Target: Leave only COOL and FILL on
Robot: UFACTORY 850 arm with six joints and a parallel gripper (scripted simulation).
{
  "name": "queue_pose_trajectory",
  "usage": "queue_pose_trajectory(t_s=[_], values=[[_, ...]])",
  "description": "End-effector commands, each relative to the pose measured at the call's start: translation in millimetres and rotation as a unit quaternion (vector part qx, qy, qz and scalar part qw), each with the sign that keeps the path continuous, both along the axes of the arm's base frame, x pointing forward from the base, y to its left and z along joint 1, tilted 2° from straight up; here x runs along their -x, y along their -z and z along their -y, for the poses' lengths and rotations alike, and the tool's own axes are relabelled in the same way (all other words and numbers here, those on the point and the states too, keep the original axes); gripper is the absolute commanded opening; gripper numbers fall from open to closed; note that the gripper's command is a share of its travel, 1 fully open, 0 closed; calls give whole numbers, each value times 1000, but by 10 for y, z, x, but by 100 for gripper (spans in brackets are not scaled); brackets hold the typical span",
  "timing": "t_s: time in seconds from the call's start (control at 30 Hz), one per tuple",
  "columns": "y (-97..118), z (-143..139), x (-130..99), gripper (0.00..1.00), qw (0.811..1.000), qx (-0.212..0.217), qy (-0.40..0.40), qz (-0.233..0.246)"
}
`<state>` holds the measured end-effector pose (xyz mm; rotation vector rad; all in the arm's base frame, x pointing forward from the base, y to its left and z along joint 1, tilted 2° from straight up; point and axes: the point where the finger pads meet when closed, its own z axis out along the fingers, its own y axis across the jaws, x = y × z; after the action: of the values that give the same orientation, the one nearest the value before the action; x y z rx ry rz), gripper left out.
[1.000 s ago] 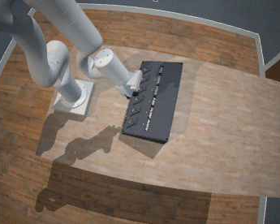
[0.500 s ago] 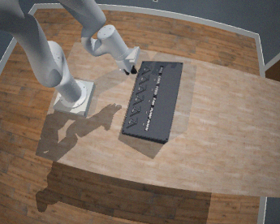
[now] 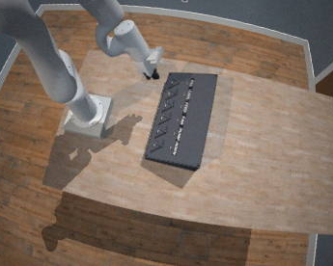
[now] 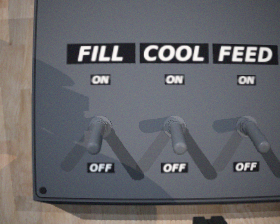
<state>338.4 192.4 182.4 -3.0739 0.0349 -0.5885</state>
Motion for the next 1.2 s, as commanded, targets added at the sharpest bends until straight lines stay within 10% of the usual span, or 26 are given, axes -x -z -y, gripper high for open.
queue_pose_trajectory(t_s=[0.0,1.17], values=[[-6,-7,-4,0,1000,0,0,0],[35,-8,-21,0,1000,0,0,-1]])
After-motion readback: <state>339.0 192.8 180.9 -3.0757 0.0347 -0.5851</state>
